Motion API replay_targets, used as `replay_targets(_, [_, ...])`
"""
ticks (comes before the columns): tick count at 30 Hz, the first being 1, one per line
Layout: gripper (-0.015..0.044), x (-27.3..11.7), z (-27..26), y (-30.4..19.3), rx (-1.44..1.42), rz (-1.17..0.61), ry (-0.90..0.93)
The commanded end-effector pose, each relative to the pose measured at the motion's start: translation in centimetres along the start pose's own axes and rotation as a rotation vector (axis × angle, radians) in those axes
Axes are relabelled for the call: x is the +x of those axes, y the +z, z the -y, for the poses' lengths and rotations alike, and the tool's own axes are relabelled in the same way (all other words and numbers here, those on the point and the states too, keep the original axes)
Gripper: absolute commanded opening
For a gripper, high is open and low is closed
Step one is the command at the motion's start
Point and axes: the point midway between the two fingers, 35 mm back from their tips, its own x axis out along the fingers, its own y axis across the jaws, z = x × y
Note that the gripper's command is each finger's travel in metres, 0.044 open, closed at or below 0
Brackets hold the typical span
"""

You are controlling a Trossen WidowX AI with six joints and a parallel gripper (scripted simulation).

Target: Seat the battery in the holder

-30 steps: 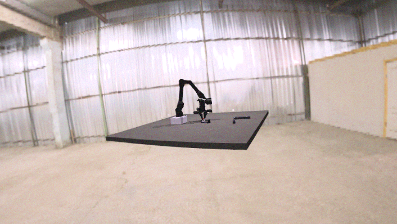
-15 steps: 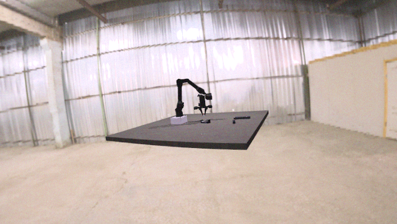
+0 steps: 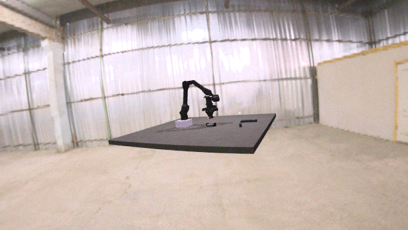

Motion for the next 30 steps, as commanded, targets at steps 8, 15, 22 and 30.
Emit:
replay_targets(8, [0.0067,-0.7,3.1,-2.3,0.620,-0.004,-0.015])
replay_targets(15, [0.0067,-1.1,5.0,-3.9,1.040,-0.003,-0.012])
replay_targets(22, [0.0067,-1.4,6.3,-5.2,1.366,-0.002,-0.009])
replay_targets(30, [0.0067,-0.9,6.5,-5.2,1.367,0.024,-0.029])
